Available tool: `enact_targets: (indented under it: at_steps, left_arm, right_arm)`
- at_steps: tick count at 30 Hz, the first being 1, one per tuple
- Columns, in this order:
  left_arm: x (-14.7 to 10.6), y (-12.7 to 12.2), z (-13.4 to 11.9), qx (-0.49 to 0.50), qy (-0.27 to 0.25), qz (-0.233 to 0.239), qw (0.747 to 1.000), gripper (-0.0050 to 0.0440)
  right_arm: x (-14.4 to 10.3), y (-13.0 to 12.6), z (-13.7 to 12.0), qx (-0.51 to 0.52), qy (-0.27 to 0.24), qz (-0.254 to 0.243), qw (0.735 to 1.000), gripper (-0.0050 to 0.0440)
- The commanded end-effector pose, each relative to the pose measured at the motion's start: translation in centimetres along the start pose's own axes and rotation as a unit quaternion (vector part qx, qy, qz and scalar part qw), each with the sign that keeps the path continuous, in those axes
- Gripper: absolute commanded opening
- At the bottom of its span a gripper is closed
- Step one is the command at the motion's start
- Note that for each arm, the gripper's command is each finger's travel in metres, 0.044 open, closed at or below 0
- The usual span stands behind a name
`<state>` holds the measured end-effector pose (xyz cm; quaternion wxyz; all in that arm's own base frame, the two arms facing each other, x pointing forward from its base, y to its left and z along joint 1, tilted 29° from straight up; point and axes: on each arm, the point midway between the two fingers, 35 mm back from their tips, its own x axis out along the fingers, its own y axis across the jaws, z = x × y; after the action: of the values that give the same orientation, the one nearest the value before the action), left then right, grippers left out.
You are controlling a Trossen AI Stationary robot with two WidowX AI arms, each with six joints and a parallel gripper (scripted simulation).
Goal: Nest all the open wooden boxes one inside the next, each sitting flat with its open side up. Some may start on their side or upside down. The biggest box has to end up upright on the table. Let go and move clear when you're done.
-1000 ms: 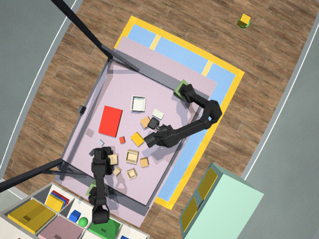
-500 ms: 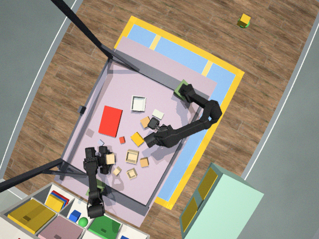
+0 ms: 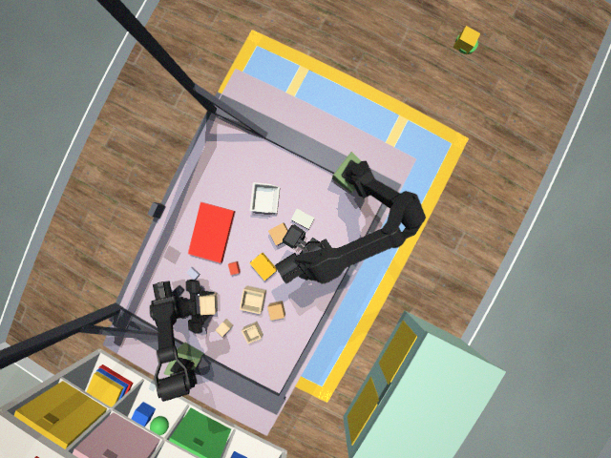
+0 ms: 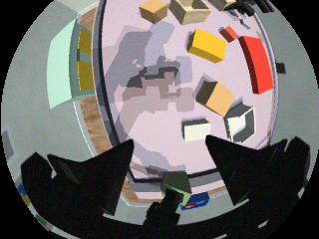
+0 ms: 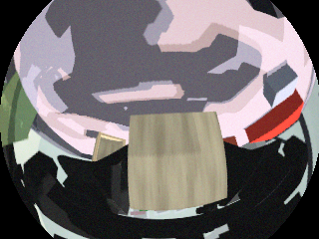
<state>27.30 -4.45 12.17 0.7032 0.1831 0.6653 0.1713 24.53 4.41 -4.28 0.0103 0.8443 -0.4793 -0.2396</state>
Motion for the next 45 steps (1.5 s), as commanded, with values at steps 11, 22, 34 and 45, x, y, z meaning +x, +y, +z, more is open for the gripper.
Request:
enact_targets:
  at_steps: [11,22,34,45]
  left_arm:
    - [-0.45,0.24,0.11,-0.005,-0.008,-0.002,1.000,0.0400]
    - [-0.45,0.24,0.11,-0.005,-0.008,-0.002,1.000,0.0400]
    - [-0.45,0.24,0.11,-0.005,-0.008,-0.002,1.000,0.0400]
    - [-0.45,0.24,0.11,-0.005,-0.008,-0.002,1.000,0.0400]
  right_arm:
    - [0.38,-0.23,0.82,0.007,0.087,0.005,0.996,-0.0050]
    - [0.18,-0.35,0.68,0.012,0.085,0.002,0.996,0.0240]
    - [0.18,-0.35,0.68,0.012,0.085,0.002,0.996,0.0400]
    - [0.18,-0.35,0.68,0.012,0.085,0.002,0.996,0.0400]
